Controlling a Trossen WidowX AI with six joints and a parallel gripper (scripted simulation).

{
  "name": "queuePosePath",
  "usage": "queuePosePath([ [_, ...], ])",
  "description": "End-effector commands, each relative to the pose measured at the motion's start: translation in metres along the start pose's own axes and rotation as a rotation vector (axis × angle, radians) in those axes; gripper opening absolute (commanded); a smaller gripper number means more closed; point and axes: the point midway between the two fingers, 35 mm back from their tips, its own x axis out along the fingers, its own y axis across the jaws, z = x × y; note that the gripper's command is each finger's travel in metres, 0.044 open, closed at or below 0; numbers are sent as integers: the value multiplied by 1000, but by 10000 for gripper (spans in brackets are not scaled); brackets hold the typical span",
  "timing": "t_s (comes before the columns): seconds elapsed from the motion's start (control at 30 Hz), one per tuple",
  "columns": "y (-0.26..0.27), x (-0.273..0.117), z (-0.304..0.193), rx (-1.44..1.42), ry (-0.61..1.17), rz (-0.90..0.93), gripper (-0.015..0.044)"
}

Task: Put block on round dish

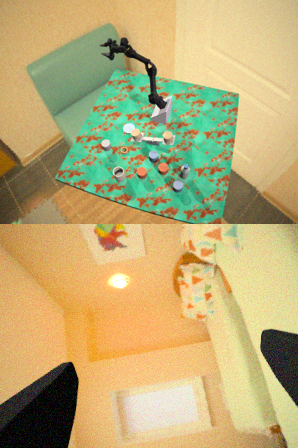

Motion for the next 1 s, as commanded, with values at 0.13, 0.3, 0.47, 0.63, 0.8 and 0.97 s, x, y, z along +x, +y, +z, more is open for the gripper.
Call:
queuePosePath([
  [0.13, -9, 12, -45, -25, 116, -26, 440],
  [0.3, -21, 18, -110, -65, 279, -58, 440],
  [0.47, -27, 13, -159, -76, 406, -49, 440],
  [0.63, -40, 1, -220, -127, 568, -78, 440],
  [0.8, -36, -9, -246, -102, 666, -40, 440],
  [0.97, -45, -27, -286, -142, 782, -57, 440],
])
